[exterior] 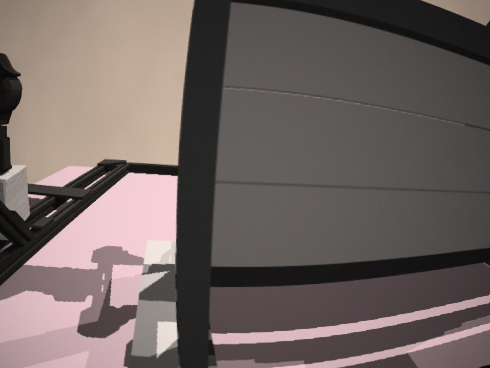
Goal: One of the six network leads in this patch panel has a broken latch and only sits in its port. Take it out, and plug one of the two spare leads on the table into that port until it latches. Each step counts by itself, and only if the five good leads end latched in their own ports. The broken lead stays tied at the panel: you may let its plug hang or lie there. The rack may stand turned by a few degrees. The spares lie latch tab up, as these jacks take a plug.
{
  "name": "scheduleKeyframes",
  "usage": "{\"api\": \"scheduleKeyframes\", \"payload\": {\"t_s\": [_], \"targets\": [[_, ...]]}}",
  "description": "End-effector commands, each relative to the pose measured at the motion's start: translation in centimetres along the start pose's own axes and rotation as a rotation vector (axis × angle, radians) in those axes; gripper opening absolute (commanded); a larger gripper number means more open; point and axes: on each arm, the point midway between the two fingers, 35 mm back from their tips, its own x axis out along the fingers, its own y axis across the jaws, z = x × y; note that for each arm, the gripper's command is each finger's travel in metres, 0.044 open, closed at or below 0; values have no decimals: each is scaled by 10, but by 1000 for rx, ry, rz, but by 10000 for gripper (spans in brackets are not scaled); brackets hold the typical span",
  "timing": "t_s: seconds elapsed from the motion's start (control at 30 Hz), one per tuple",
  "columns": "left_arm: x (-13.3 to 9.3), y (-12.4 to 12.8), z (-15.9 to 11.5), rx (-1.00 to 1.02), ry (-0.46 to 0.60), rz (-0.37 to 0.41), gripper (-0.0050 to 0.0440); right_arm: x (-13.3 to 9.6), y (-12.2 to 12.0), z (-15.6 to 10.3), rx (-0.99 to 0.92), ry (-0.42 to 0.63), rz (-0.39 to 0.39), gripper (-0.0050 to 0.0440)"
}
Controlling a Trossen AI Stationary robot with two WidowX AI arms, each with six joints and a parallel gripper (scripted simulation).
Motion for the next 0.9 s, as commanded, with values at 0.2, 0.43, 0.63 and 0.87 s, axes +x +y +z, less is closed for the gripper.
{"api": "scheduleKeyframes", "payload": {"t_s": [0.2,0.43,0.63,0.87], "targets": [[0,0,0,0,0,0,440,1,-1,0,1,0,-3,0],[0,0,0,0,0,0,440,1,-1,0,1,0,-3,0],[0,0,0,0,0,0,440,1,-1,0,1,0,-3,0],[0,0,0,0,0,0,440,1,-2,0,3,0,-9,0]]}}
